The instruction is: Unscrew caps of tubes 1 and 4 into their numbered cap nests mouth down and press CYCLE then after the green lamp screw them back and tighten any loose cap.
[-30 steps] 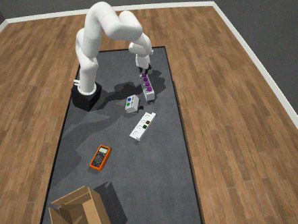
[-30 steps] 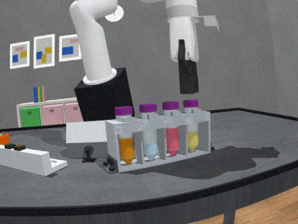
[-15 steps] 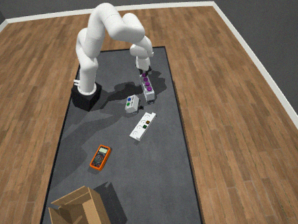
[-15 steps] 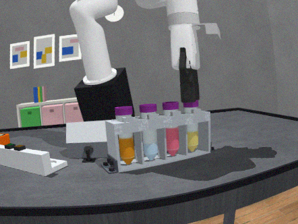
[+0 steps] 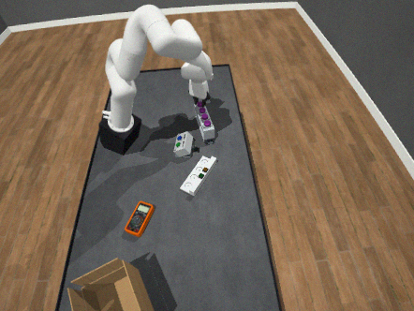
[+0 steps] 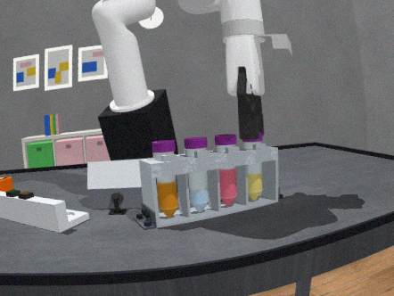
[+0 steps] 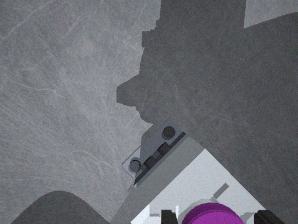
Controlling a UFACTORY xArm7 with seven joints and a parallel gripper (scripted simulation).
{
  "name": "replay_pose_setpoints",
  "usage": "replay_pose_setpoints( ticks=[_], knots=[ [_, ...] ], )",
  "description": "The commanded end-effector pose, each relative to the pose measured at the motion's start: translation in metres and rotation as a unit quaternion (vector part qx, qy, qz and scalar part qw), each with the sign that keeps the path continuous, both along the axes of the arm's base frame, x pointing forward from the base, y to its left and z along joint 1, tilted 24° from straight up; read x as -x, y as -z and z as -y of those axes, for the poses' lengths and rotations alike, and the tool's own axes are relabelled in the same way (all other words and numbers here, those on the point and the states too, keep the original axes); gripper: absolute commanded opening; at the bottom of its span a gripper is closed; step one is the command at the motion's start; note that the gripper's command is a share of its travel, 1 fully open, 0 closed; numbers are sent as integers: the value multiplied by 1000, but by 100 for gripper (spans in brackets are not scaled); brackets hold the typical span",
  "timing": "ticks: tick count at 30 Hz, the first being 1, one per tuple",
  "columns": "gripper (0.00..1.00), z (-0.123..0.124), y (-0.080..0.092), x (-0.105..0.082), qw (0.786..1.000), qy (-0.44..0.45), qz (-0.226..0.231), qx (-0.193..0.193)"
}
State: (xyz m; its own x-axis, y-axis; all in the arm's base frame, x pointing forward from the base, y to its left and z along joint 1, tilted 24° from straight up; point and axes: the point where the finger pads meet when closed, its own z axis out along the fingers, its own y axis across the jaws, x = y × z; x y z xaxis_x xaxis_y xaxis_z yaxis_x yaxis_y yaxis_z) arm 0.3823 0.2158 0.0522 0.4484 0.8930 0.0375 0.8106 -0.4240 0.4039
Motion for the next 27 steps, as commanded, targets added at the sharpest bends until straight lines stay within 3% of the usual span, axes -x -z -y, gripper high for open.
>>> replay_pose_setpoints(
  ticks=[1,8,9,23,27],
  knots=[
    [46,-2,0,-2,1000,-1,2,-2],
    [46,-1,2,-2,1000,-1,2,-2],
    [0,-1,2,-2,1000,-1,2,-2],
    [0,-1,2,-2,1000,-1,2,-2],
    [0,-1,2,-2,995,-93,-13,36]
  ],
)
